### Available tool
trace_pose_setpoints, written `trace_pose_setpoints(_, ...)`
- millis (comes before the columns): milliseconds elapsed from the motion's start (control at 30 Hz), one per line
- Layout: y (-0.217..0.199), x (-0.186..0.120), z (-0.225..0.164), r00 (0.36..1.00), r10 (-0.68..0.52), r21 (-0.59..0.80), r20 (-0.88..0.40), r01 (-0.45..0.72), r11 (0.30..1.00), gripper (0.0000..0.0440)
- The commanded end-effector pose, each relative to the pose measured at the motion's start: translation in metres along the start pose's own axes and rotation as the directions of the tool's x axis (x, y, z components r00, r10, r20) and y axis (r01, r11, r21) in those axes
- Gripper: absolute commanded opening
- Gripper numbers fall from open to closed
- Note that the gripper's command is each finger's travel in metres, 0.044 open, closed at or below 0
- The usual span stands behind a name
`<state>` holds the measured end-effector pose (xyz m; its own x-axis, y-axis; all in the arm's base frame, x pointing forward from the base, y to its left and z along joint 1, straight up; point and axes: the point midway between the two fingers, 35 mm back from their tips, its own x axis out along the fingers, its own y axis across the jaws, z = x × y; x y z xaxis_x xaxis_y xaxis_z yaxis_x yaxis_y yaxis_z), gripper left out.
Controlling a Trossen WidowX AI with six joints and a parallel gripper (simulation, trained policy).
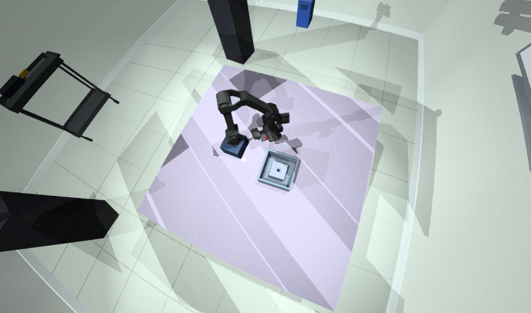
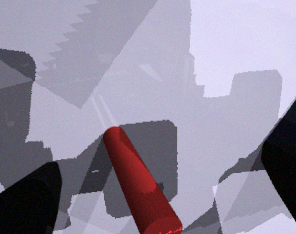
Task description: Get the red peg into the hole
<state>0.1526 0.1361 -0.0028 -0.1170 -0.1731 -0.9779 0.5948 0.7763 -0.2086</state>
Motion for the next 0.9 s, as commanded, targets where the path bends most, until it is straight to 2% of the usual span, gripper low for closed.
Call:
trace_pose_setpoints(0, 0.002, 0.014, 0.001, 1.000, 0.004, 0.004, 0.008, -0.004, 1.000, 0.0438)
trace_pose_setpoints(100, 0.004, 0.022, 0.001, 1.000, 0.006, 0.001, 0.008, -0.006, 1.000, 0.0403)
trace_pose_setpoints(500, -0.001, 0.048, -0.003, 0.999, -0.050, 0.008, -0.016, 0.050, 0.999, 0.0095)
trace_pose_setpoints(633, -0.005, 0.051, -0.005, 0.996, -0.092, 0.008, -0.022, 0.092, 0.996, 0.0011)
trace_pose_setpoints(867, 0.004, 0.030, 0.004, 0.997, -0.072, 0.006, 0.029, 0.072, 0.997, 0.0000)
